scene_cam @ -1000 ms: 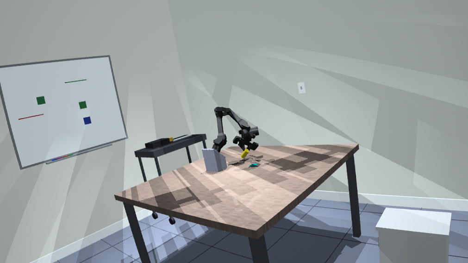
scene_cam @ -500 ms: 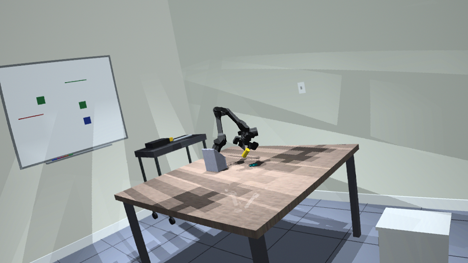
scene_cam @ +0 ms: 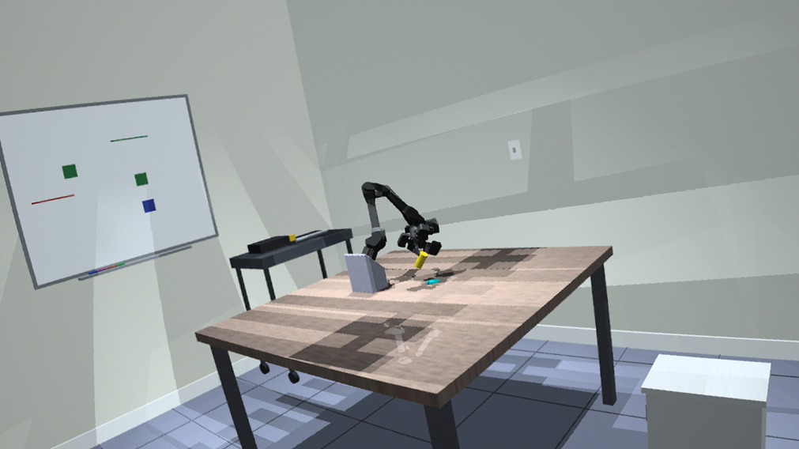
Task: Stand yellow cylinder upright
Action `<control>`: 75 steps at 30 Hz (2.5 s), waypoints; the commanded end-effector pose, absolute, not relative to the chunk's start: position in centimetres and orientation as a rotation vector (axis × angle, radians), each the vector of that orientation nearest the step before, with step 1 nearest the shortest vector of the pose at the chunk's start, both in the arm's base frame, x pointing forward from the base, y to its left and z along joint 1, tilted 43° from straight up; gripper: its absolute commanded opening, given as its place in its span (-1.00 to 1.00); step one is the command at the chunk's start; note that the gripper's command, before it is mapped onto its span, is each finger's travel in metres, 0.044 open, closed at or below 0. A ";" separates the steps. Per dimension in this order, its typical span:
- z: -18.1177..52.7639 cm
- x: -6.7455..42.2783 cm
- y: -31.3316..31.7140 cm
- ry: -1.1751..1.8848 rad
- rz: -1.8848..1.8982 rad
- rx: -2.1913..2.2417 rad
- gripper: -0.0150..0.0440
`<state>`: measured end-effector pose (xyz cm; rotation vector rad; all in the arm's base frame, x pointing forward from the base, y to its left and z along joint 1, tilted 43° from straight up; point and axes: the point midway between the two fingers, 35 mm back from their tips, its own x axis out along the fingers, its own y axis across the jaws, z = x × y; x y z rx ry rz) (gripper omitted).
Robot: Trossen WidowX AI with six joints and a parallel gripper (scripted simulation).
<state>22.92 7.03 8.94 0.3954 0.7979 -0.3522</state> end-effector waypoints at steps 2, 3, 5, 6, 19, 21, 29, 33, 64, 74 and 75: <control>9.2 22.9 7.0 0.756 -0.360 0.414 -0.14; 9.3 22.9 7.0 0.749 -0.361 0.416 -0.14; 9.3 22.9 7.0 0.735 -0.362 0.422 -0.14; 9.4 22.9 7.0 0.728 -0.362 0.425 -0.14; 9.9 22.8 7.2 0.638 -0.366 0.466 -0.14; 10.0 22.8 7.2 0.624 -0.366 0.473 -0.14; 10.4 22.7 7.3 0.569 -0.366 0.503 -0.14; 10.6 22.6 7.3 0.541 -0.366 0.519 -0.14; 12.0 21.9 7.5 0.335 -0.351 0.664 -0.14; 12.5 21.5 7.5 0.272 -0.343 0.718 -0.14; 12.5 21.5 7.5 0.266 -0.342 0.724 -0.14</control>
